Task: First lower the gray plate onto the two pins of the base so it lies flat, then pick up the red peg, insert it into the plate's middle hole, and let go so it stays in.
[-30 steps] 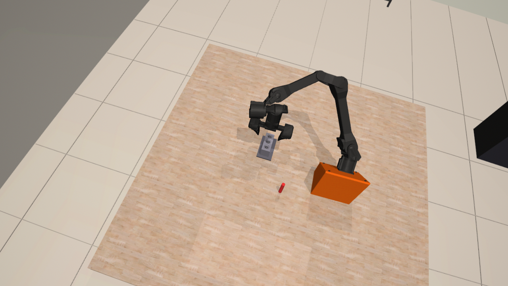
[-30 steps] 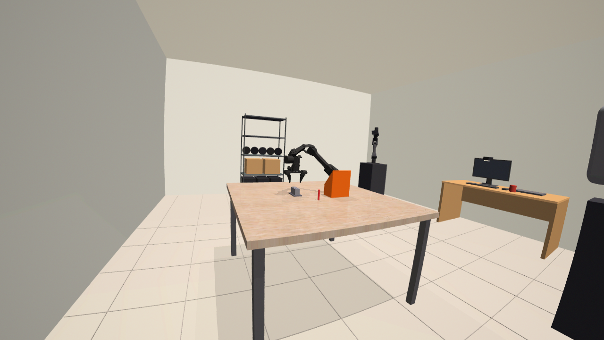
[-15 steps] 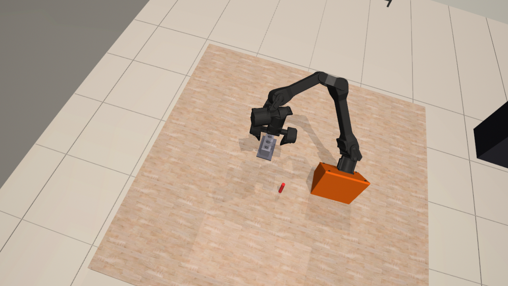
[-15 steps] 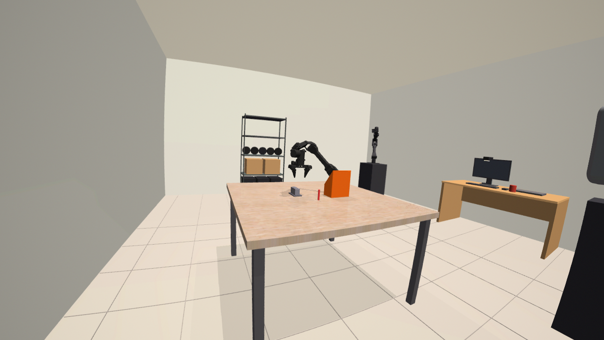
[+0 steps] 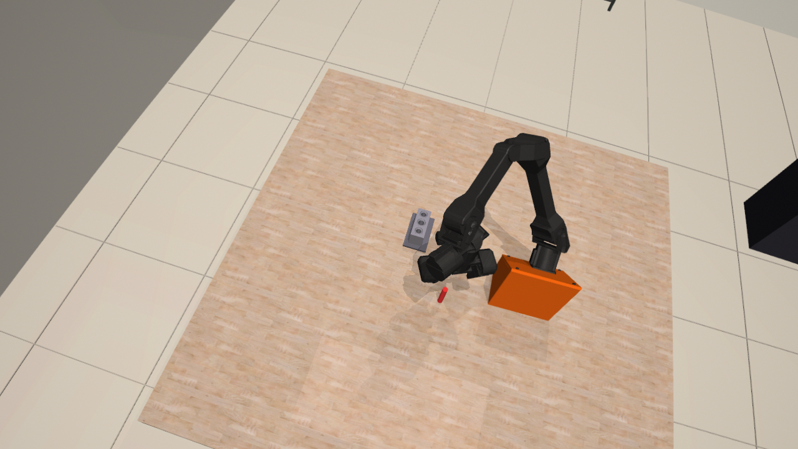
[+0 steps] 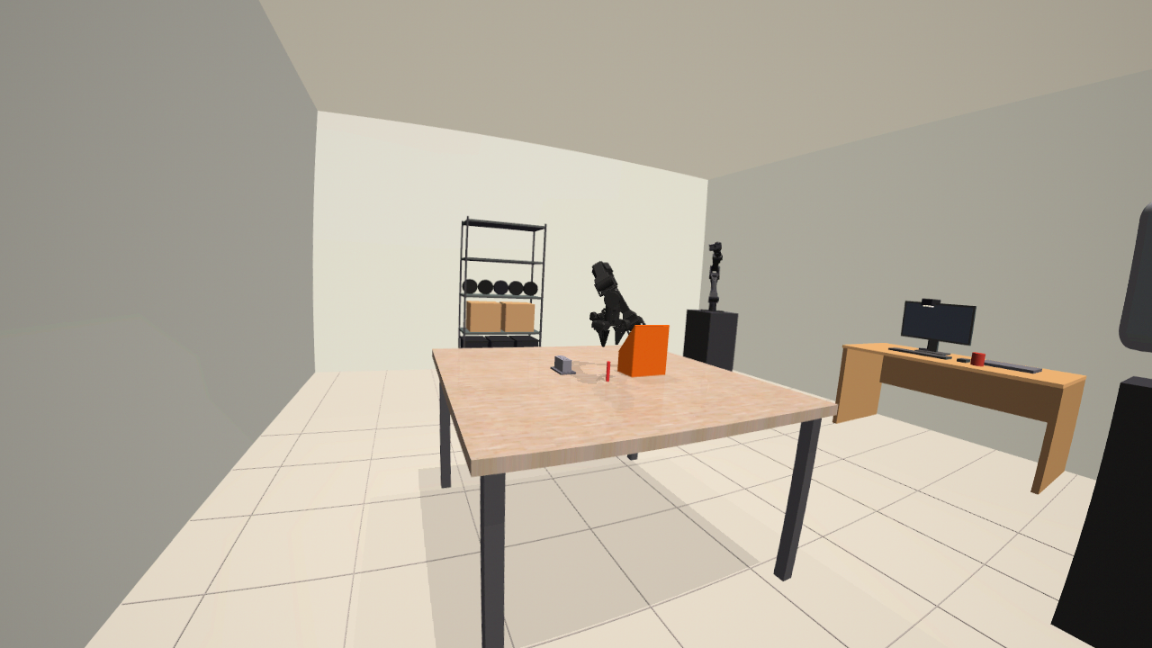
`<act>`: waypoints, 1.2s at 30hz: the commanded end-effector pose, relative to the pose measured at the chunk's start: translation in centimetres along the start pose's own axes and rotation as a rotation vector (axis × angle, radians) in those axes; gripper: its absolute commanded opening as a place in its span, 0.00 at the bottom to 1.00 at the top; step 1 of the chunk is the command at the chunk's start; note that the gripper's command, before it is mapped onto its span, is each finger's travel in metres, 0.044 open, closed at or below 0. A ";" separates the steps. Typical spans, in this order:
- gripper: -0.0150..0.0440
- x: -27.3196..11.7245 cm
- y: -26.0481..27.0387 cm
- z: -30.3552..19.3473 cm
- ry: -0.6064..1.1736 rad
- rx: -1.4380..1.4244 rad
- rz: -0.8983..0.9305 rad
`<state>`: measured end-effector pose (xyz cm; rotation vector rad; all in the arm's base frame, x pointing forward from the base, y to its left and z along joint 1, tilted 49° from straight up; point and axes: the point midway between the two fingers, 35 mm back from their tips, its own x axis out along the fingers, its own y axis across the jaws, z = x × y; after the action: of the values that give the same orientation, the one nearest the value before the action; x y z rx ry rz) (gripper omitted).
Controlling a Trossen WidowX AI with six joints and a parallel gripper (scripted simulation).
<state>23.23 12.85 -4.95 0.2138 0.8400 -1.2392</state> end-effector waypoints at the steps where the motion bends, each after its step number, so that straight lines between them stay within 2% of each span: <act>1: 1.00 1.2 0.0 -0.2 0.007 0.007 -0.008; 3: 1.00 3.0 -0.1 -0.2 0.006 0.007 -0.008; 10: 1.00 4.6 0.0 -0.1 0.005 0.007 -0.008; 36: 1.00 8.3 0.1 0.0 0.005 0.007 -0.008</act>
<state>23.99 7.37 -10.09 0.2315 0.8418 -1.2501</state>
